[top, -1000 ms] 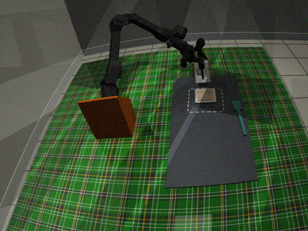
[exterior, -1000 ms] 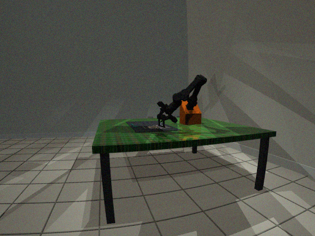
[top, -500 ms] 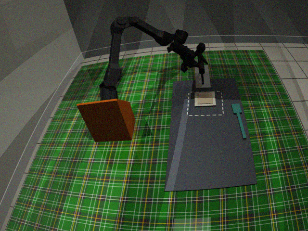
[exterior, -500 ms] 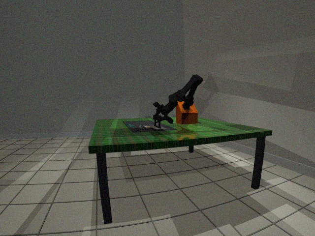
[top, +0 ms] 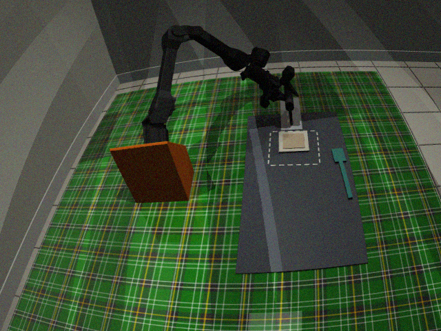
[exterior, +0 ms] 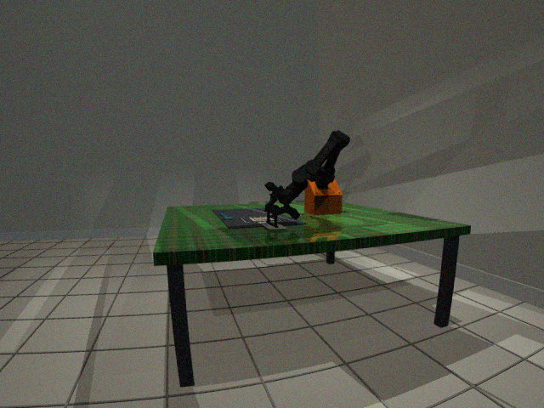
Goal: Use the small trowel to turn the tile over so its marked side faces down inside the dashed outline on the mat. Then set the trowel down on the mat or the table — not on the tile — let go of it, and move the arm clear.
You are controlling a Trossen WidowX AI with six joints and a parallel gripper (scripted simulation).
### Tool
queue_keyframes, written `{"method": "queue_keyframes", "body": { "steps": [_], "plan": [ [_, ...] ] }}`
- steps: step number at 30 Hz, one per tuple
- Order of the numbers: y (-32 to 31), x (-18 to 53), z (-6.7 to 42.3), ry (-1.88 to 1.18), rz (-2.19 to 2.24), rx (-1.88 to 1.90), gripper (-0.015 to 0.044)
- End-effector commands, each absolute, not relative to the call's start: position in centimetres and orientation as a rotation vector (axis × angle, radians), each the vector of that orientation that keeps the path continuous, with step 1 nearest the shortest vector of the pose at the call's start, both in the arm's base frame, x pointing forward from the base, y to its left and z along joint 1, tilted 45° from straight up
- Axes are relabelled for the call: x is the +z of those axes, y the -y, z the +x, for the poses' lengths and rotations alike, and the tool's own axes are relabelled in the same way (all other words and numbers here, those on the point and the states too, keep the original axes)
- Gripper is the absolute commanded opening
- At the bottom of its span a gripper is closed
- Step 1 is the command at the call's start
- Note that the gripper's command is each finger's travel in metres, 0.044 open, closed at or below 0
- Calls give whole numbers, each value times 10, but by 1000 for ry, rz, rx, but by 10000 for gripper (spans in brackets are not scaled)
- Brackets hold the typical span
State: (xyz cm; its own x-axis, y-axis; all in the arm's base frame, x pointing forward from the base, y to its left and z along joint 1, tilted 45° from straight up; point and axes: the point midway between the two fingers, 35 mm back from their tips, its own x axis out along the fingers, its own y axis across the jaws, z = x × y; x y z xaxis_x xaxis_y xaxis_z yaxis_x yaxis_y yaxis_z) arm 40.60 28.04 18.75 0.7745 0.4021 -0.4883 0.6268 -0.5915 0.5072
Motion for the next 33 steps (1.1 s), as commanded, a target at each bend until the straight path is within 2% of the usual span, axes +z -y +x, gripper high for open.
{"method": "queue_keyframes", "body": {
  "steps": [1,22,33],
  "plan": [
    [-281,187,408,-746,2291,-421,0],
    [-265,170,406,-745,2290,-422,0],
    [-261,223,408,-745,2291,-419,0]
  ]
}}
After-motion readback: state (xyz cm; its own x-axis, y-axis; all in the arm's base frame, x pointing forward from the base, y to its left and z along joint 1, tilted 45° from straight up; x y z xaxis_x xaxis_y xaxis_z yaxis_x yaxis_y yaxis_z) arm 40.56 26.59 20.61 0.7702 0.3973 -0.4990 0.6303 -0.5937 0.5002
